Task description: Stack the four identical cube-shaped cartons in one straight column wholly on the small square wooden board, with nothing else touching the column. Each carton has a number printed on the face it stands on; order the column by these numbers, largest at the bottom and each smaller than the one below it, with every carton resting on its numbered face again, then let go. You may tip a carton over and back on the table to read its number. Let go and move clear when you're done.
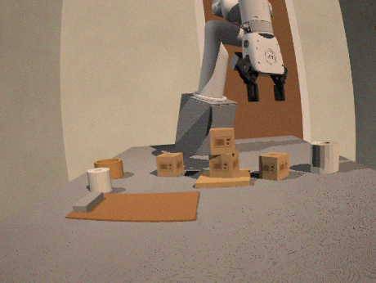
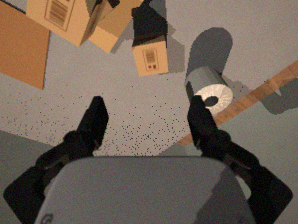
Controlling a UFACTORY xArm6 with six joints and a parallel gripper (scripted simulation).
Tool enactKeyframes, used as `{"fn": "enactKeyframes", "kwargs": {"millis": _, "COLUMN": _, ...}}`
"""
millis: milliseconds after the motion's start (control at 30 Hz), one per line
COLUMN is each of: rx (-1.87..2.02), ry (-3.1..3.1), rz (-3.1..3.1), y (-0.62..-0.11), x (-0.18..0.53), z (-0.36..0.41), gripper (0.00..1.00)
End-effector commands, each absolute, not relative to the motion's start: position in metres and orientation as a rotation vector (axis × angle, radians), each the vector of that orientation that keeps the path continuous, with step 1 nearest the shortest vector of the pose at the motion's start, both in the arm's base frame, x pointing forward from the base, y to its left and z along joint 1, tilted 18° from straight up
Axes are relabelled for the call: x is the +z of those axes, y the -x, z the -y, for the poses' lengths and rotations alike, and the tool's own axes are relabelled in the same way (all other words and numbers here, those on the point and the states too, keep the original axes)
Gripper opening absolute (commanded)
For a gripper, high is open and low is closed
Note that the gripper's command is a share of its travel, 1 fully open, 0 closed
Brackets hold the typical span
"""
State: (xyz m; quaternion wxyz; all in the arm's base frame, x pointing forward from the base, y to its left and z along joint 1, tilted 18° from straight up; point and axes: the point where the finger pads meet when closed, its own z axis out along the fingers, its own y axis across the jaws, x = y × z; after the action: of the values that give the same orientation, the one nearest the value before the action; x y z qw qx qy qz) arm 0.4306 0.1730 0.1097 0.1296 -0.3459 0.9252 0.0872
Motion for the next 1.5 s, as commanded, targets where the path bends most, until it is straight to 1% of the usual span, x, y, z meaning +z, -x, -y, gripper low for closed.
{"fn": "enactKeyframes", "kwargs": {"millis": 0, "rx": 0.224, "ry": 1.218, "rz": -2.588, "y": -0.4321, "x": 0.1134, "z": -0.1807, "gripper": 1.00}}
{"fn": "enactKeyframes", "kwargs": {"millis": 1467, "rx": 0.226, "ry": 1.218, "rz": -2.587, "y": -0.4338, "x": 0.1064, "z": -0.1828, "gripper": 1.00}}
